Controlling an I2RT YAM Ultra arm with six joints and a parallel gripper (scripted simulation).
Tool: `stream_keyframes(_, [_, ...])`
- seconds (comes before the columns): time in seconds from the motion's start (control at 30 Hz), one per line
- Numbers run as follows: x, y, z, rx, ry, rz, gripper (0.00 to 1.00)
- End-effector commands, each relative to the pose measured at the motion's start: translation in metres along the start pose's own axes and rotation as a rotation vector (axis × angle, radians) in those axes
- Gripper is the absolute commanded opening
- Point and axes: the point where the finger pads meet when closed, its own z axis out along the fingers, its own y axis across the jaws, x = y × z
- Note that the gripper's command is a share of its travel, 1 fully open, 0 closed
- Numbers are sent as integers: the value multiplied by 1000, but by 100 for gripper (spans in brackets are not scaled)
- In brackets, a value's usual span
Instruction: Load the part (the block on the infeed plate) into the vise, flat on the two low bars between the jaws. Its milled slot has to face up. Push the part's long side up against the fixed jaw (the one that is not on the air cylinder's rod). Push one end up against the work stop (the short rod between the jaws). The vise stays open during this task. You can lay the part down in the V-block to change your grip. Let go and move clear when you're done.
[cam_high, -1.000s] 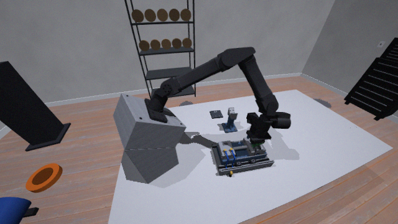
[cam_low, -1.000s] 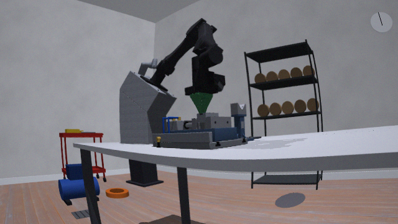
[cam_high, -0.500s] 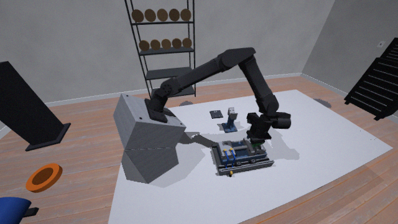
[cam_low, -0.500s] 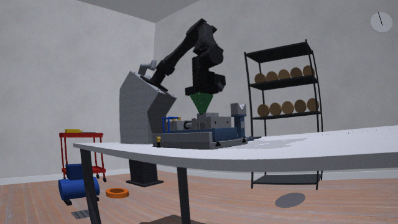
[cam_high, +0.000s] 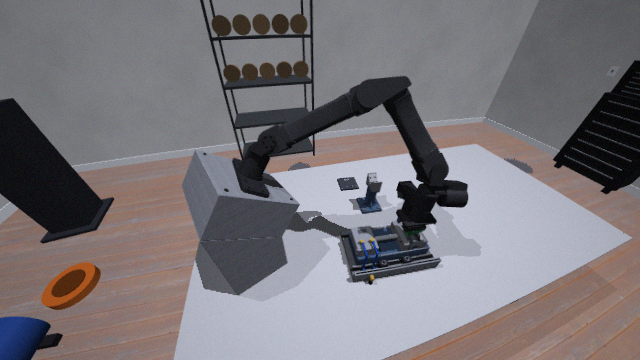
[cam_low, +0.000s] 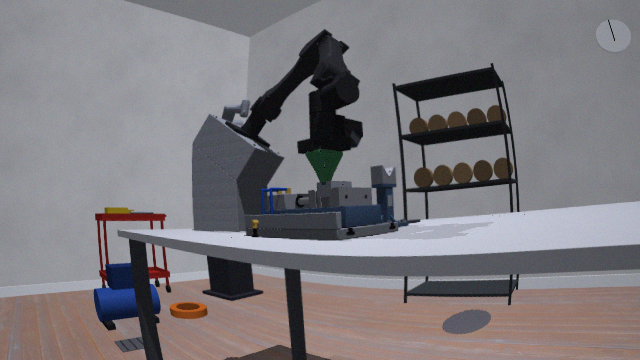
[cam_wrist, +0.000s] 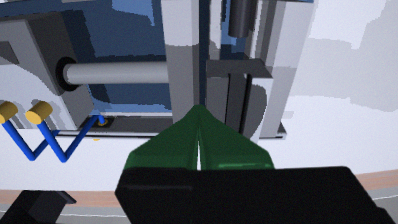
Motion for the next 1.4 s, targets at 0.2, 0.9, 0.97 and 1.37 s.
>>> stream_keyframes(0.2, [2,-15,-4,36,1,-8,0])
stream_keyframes(0.9, [-1,-22,-17,67,8,-23,0])
stream_keyframes(0.97, [0,-7,-11,37,3,-6,0])
stream_keyframes(1.37, [3,2,-12,39,6,-8,0])
